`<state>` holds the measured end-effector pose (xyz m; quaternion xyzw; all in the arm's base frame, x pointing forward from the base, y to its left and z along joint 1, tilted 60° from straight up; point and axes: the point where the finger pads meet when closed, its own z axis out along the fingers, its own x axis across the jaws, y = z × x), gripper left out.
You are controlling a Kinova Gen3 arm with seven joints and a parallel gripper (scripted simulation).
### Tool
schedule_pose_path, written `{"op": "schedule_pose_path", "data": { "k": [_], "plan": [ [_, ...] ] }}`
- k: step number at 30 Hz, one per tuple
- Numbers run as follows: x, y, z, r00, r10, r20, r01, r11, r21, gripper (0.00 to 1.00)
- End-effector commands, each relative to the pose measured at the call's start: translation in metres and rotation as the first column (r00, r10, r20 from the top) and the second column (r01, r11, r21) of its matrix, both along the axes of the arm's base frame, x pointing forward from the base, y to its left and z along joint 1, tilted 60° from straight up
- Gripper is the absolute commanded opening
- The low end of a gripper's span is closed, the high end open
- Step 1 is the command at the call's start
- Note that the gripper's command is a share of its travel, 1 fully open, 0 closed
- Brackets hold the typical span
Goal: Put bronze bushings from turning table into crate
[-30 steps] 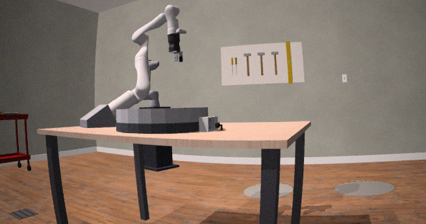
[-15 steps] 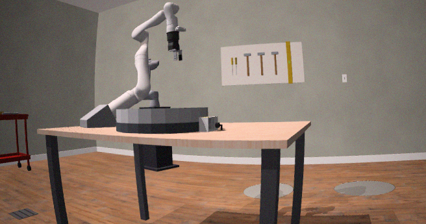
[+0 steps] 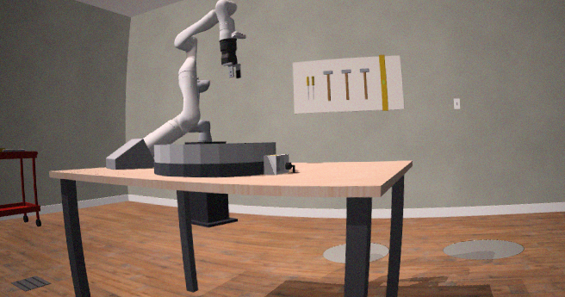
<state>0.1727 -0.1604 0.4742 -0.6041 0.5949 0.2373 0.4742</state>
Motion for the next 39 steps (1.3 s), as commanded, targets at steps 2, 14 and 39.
{"op": "schedule_pose_path", "data": {
  "k": [2, 14, 39],
  "plan": [
    [0.001, 0.0, 0.0, 1.0, 0.004, 0.001, -0.004, 1.0, 0.001, 1.0],
    [0.033, -0.029, -0.031, 1.0, 0.003, 0.001, -0.003, 1.0, 0.001, 1.0],
    [0.071, -0.065, -0.069, 1.0, 0.0, 0.001, 0.0, 1.0, 0.0, 1.0]
  ]
}}
